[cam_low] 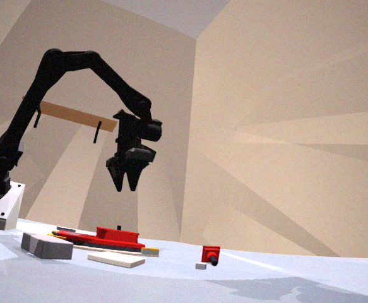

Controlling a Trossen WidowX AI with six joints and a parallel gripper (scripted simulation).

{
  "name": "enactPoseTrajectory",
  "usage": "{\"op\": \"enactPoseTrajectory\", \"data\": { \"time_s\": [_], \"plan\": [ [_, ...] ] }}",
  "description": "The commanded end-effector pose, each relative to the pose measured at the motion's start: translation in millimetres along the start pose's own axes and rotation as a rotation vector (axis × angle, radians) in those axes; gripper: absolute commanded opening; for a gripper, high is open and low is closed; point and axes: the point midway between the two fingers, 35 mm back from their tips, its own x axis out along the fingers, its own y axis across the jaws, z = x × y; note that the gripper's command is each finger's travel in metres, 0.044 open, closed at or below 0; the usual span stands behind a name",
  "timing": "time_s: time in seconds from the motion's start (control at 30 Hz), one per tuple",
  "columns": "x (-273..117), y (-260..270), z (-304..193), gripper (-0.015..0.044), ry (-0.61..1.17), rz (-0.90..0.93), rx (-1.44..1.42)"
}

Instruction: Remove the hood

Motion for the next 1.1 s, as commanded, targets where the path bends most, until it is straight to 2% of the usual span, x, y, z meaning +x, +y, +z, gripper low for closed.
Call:
{"op": "enactPoseTrajectory", "data": {
  "time_s": [0.0,1.07],
  "plan": [
    [46,-18,-19,0.0440,0.143,-0.071,0.163],
    [67,-21,-22,0.0440,0.147,-0.073,0.167]
  ]
}}
